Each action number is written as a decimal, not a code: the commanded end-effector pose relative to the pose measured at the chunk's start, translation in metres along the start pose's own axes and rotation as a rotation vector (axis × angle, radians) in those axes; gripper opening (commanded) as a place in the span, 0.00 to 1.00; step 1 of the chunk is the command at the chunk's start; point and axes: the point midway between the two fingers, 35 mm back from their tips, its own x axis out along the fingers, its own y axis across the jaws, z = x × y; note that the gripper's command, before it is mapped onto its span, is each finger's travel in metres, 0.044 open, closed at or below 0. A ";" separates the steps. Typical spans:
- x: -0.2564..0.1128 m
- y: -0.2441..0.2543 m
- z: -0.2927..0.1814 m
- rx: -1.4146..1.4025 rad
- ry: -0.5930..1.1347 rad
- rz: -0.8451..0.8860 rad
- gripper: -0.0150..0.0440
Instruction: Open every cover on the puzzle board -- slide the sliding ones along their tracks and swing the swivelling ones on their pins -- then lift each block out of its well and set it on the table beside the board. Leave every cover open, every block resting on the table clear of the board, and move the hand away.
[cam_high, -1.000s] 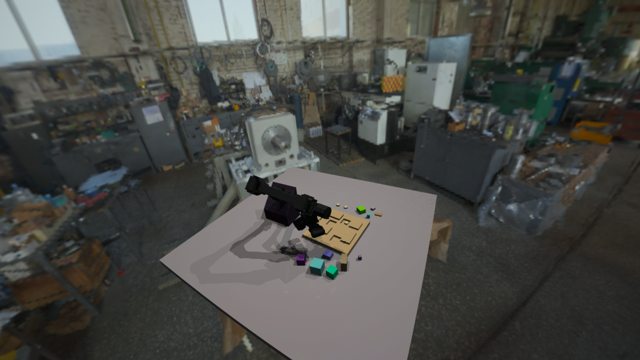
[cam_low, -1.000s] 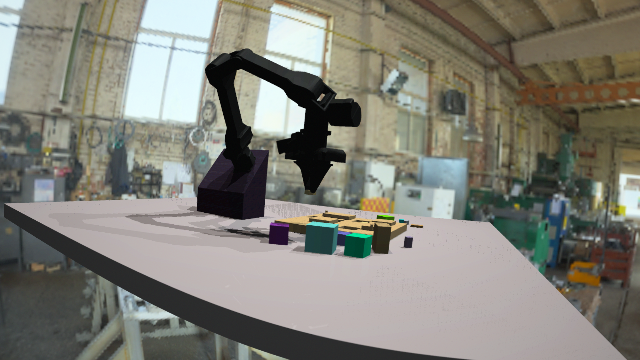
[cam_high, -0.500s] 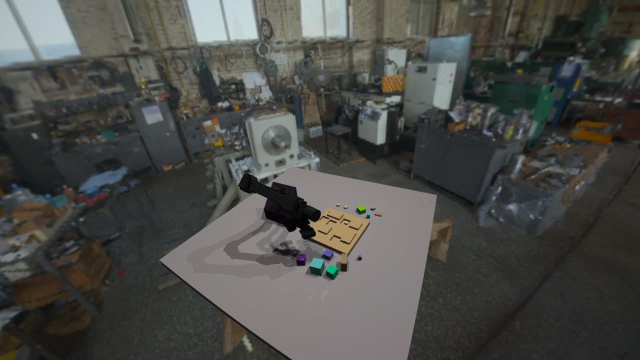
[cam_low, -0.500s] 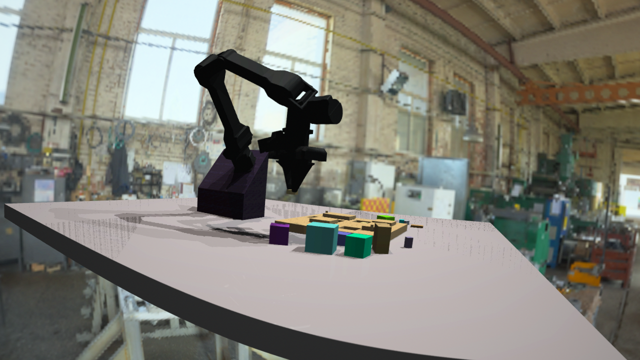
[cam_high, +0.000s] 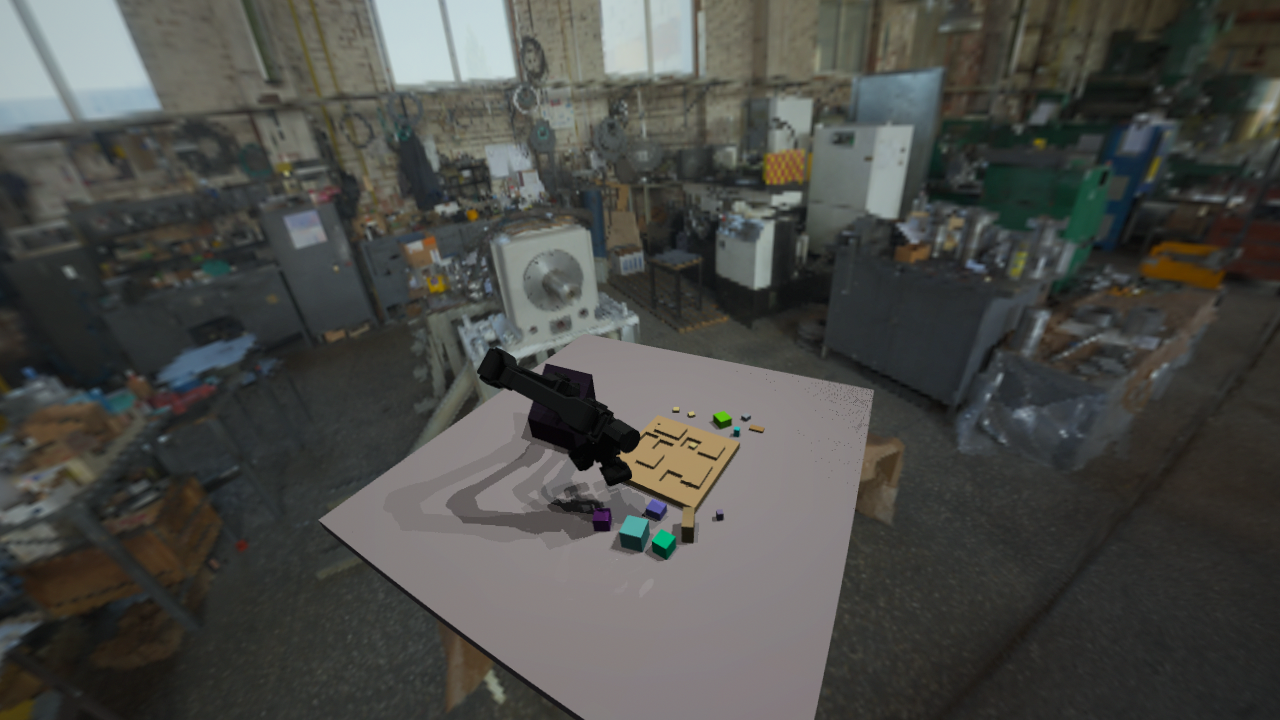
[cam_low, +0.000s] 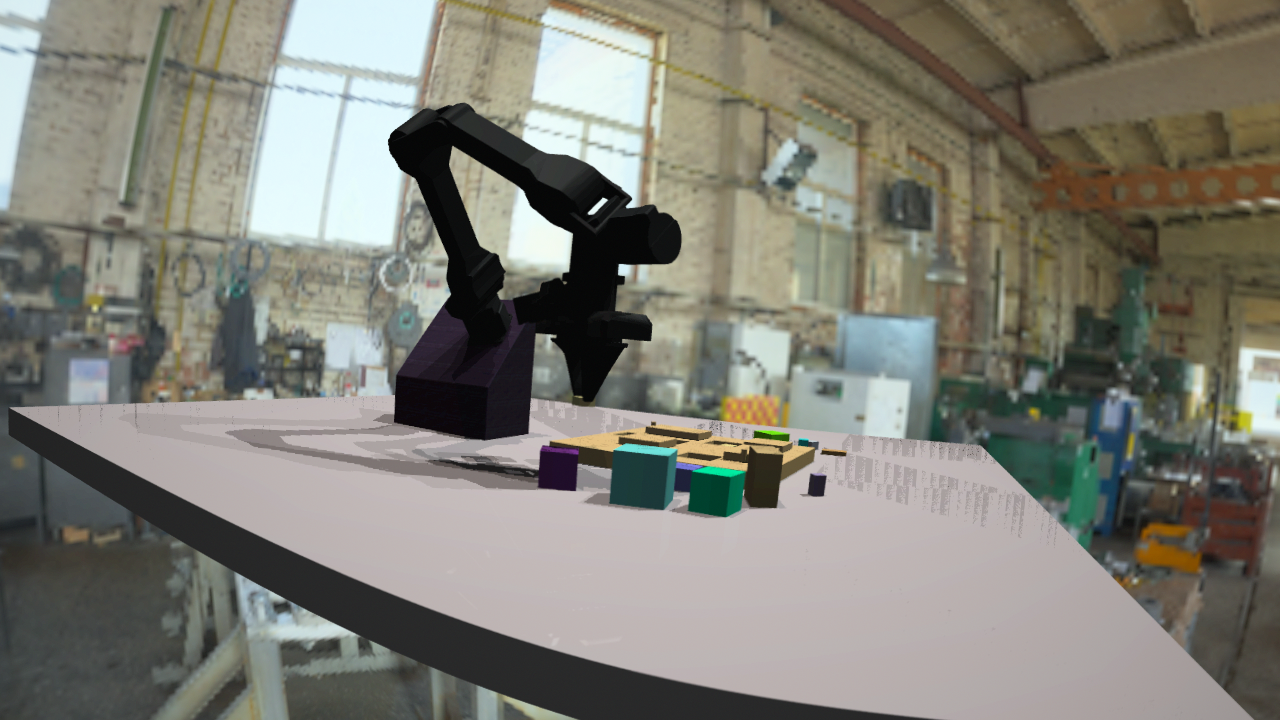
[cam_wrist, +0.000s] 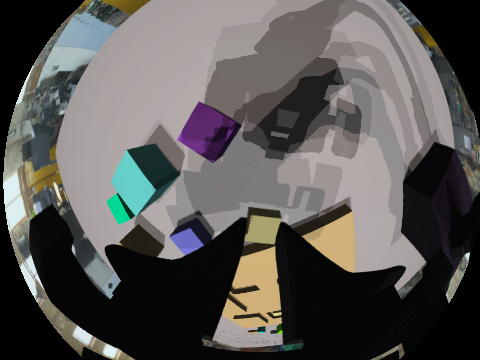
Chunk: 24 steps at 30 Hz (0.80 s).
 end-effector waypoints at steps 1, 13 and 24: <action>0.008 -0.002 -0.003 -0.011 0.003 -0.008 0.39; 0.028 -0.001 -0.004 -0.011 0.004 -0.008 0.39; 0.046 -0.001 -0.003 -0.011 0.003 -0.007 0.39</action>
